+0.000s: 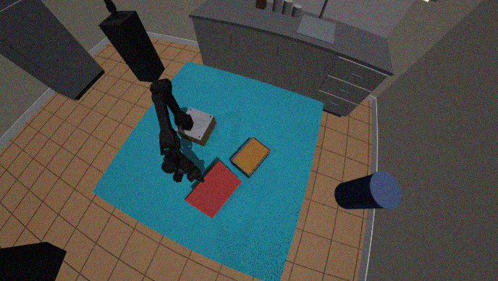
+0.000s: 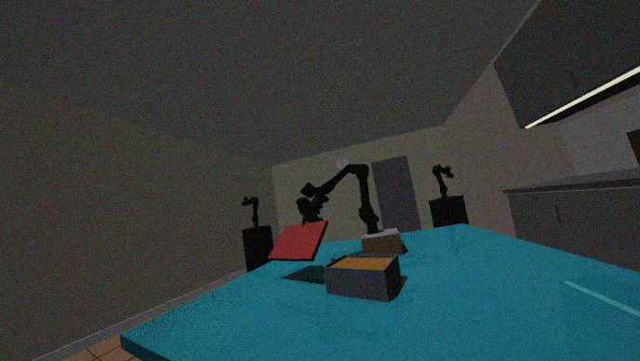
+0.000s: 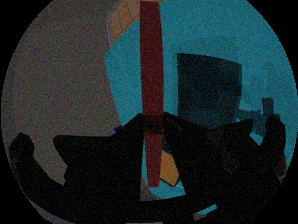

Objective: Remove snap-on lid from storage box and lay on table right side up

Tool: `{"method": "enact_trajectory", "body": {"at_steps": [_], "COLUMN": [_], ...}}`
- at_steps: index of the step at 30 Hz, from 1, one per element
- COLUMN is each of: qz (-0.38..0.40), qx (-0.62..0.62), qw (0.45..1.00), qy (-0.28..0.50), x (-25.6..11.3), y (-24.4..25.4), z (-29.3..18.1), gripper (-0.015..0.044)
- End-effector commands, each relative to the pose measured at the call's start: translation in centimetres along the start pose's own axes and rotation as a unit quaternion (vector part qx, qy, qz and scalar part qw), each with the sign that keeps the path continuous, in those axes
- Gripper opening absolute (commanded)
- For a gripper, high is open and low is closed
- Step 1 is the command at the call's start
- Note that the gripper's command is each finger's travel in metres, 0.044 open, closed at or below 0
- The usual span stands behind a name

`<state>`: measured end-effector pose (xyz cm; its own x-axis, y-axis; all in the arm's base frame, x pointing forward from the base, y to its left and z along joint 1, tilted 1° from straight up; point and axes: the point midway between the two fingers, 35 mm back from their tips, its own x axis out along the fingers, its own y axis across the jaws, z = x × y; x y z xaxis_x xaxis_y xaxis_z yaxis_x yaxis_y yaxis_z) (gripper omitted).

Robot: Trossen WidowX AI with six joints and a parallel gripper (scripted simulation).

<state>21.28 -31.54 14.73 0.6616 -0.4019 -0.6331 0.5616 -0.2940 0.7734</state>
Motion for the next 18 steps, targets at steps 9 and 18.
{"method": "enact_trajectory", "body": {"at_steps": [9, 18], "qz": [0.005, 0.005], "qx": [-0.003, -0.003], "qw": [1.000, 1.000], "qy": [0.003, 0.003], "x": [0.7, 1.1], "y": [-0.6, -1.2], "z": [-0.1, -0.1], "gripper": [0.0000, 0.0000]}}
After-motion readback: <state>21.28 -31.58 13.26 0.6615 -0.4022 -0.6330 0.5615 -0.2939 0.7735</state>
